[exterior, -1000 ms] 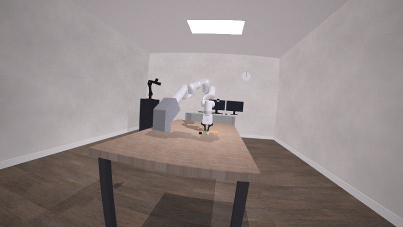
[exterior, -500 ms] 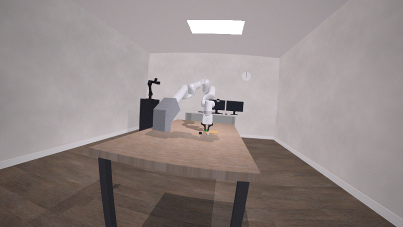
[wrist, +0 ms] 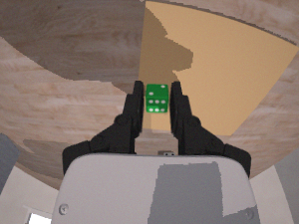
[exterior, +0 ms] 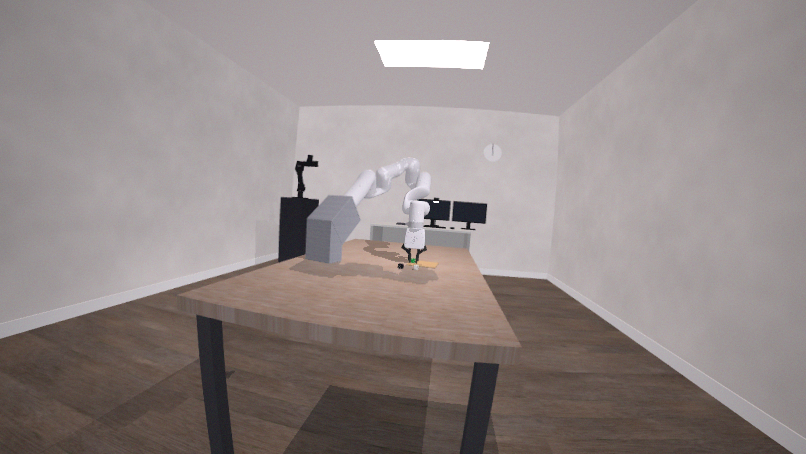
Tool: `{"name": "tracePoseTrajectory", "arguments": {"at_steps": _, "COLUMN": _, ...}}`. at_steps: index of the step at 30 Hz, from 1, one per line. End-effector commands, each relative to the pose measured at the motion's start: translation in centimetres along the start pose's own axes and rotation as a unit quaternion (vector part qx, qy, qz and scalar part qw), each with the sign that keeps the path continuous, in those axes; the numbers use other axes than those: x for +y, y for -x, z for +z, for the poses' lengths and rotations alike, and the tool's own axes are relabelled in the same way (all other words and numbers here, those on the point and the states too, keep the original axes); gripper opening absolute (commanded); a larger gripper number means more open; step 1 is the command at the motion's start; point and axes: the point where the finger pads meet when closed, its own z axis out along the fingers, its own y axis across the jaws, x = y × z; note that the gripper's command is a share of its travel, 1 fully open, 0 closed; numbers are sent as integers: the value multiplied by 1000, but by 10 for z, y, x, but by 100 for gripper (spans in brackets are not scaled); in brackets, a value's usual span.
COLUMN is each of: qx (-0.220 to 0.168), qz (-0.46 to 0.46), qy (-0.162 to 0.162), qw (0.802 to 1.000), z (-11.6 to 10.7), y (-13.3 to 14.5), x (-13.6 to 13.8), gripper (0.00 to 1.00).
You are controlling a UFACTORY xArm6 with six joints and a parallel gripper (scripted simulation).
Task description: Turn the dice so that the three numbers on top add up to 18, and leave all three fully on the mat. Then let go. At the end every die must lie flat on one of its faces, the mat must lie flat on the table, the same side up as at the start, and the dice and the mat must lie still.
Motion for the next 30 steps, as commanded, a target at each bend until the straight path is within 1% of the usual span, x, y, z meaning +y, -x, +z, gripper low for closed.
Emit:
{"name": "tracePoseTrajectory", "arguments": {"at_steps": 1, "qx": 0, "qz": 0, "qy": 1, "qw": 1000, "z": -1, "y": 0, "x": 1, "gripper": 32}}
{"name": "tracePoseTrajectory", "arguments": {"at_steps": 2, "qx": 0, "qz": 0, "qy": 1, "qw": 1000, "z": -1, "y": 0, "x": 1, "gripper": 32}}
{"name": "tracePoseTrajectory", "arguments": {"at_steps": 3, "qx": 0, "qz": 0, "qy": 1, "qw": 1000, "z": -1, "y": 0, "x": 1, "gripper": 36}}
{"name": "tracePoseTrajectory", "arguments": {"at_steps": 15, "qx": 0, "qz": 0, "qy": 1, "qw": 1000, "z": -1, "y": 0, "x": 1, "gripper": 36}}
{"name": "tracePoseTrajectory", "arguments": {"at_steps": 18, "qx": 0, "qz": 0, "qy": 1, "qw": 1000, "z": -4, "y": 0, "x": 1, "gripper": 36}}
{"name": "tracePoseTrajectory", "arguments": {"at_steps": 21, "qx": 0, "qz": 0, "qy": 1, "qw": 1000, "z": -13, "y": 0, "x": 1, "gripper": 36}}
{"name": "tracePoseTrajectory", "arguments": {"at_steps": 25, "qx": 0, "qz": 0, "qy": 1, "qw": 1000, "z": -31, "y": 0, "x": 1, "gripper": 36}}
{"name": "tracePoseTrajectory", "arguments": {"at_steps": 27, "qx": 0, "qz": 0, "qy": 1, "qw": 1000, "z": -31, "y": 0, "x": 1, "gripper": 36}}
{"name": "tracePoseTrajectory", "arguments": {"at_steps": 30, "qx": 0, "qz": 0, "qy": 1, "qw": 1000, "z": -47, "y": 0, "x": 1, "gripper": 36}}
